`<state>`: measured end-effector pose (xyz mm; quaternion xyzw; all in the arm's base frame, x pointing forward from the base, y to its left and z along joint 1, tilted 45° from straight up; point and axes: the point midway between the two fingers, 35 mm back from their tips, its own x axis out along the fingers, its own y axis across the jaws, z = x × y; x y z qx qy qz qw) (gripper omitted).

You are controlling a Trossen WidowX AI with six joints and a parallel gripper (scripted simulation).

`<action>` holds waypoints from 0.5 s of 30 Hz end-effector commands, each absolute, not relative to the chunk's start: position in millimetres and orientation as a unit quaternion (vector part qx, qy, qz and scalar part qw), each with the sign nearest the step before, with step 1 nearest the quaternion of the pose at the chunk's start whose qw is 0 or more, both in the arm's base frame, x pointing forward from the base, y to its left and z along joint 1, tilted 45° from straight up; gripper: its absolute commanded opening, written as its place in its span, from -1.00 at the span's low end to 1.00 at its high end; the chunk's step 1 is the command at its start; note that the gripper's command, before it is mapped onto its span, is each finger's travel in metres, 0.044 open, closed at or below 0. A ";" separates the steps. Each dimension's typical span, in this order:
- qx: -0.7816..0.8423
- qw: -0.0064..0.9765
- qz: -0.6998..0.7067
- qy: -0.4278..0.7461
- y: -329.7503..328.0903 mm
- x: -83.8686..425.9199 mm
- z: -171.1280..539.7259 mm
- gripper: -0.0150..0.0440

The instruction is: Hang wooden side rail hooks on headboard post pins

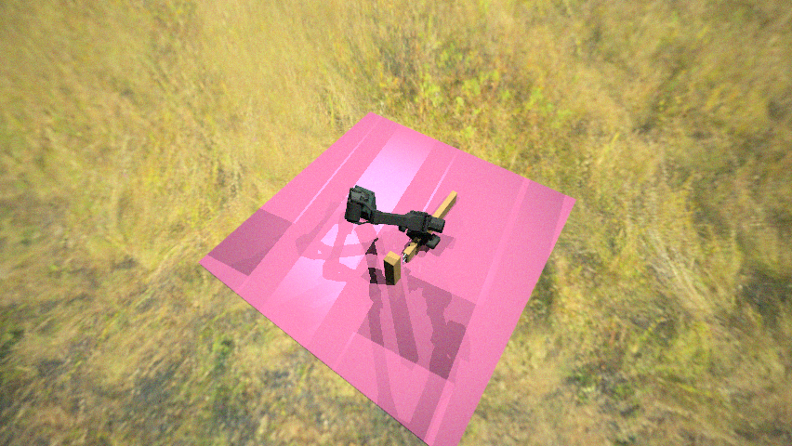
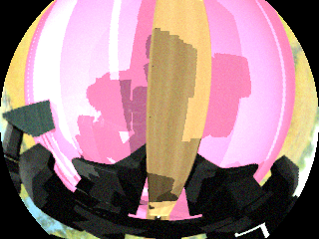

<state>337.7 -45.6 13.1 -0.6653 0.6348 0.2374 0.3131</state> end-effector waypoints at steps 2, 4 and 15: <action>-0.668 0.306 0.242 0.633 -44.4 337.7 14.7 -0.49; -0.668 0.306 0.242 0.633 -44.1 337.7 14.9 -0.49; -0.668 0.306 0.242 0.633 -42.8 337.6 16.2 -0.49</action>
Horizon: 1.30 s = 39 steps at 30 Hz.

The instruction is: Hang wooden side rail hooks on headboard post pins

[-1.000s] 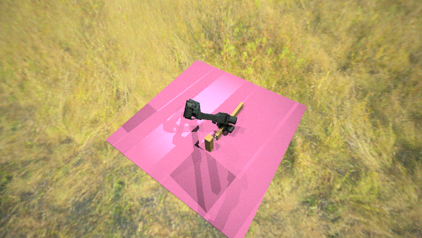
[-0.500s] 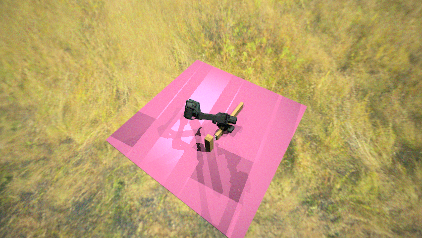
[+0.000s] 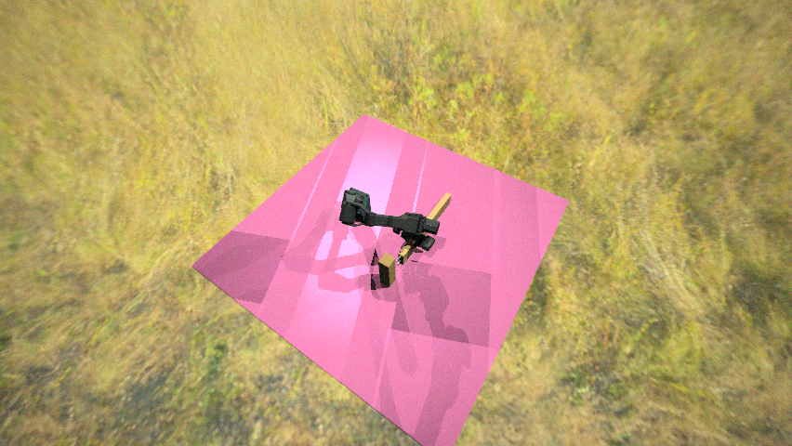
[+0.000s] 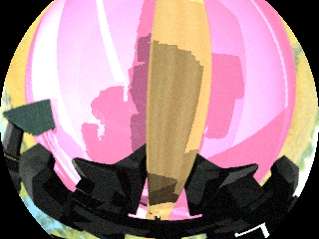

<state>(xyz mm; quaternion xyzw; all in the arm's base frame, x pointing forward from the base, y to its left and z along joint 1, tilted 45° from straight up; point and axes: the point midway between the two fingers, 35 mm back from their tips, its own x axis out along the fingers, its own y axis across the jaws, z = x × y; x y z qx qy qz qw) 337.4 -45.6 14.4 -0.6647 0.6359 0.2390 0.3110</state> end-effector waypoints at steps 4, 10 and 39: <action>-0.668 0.306 0.242 0.633 -42.4 337.5 16.6 -0.49; -0.668 0.306 0.242 0.633 -41.7 337.4 17.4 -0.49; -0.668 0.306 0.242 0.633 -38.3 337.1 20.8 -0.49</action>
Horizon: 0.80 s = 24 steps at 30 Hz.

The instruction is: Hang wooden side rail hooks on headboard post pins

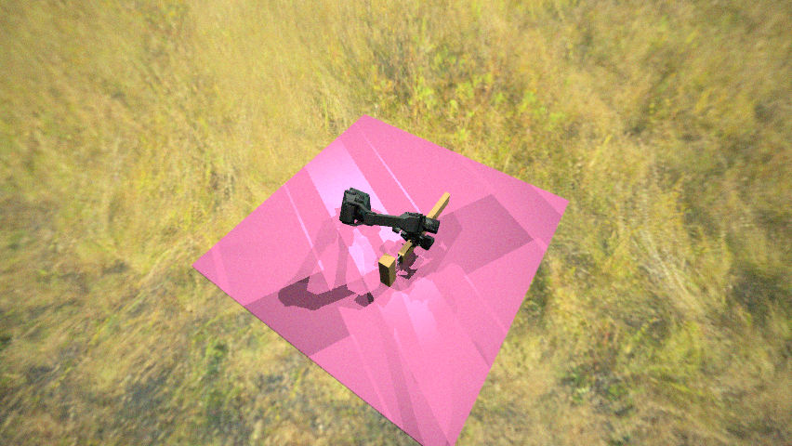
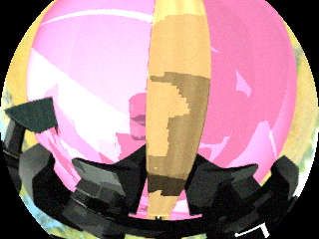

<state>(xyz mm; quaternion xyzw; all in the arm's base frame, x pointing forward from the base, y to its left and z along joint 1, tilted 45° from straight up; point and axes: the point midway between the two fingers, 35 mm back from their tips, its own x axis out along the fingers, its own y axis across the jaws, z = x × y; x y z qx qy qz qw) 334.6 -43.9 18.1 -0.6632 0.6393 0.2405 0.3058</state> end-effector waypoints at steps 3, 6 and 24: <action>-0.668 0.306 0.242 0.633 -37.9 337.0 21.1 -0.49; -0.668 0.306 0.242 0.633 -37.6 337.0 21.5 -0.49; -0.668 0.306 0.242 0.633 -35.5 336.8 23.6 -0.49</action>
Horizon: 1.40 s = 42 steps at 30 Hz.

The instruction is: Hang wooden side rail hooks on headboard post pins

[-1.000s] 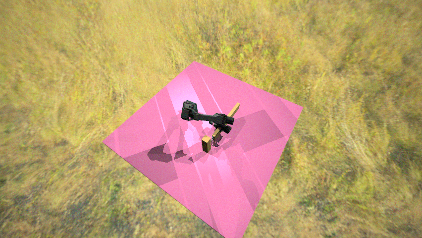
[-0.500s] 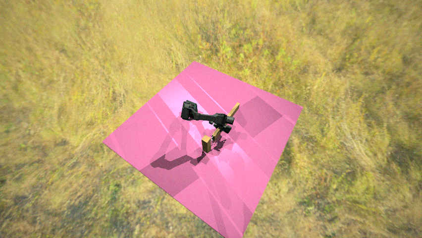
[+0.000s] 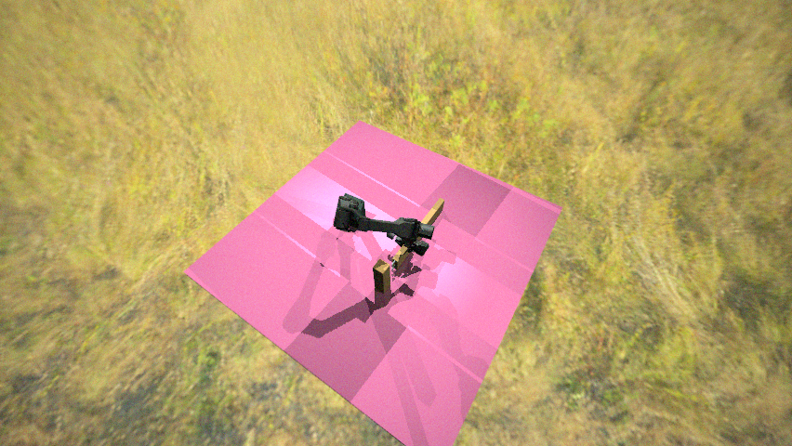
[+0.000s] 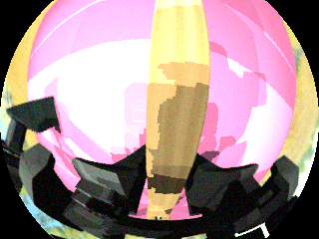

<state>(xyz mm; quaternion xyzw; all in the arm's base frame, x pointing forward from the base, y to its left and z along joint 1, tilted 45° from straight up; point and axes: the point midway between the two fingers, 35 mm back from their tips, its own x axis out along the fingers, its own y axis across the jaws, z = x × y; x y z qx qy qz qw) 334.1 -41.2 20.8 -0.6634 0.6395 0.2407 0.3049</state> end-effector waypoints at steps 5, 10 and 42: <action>-0.668 0.306 0.242 0.633 -34.9 336.7 24.2 -0.49; -0.668 0.306 0.242 0.633 -34.3 336.6 24.8 -0.49; -0.668 0.307 0.242 0.633 -30.5 336.2 28.5 -0.49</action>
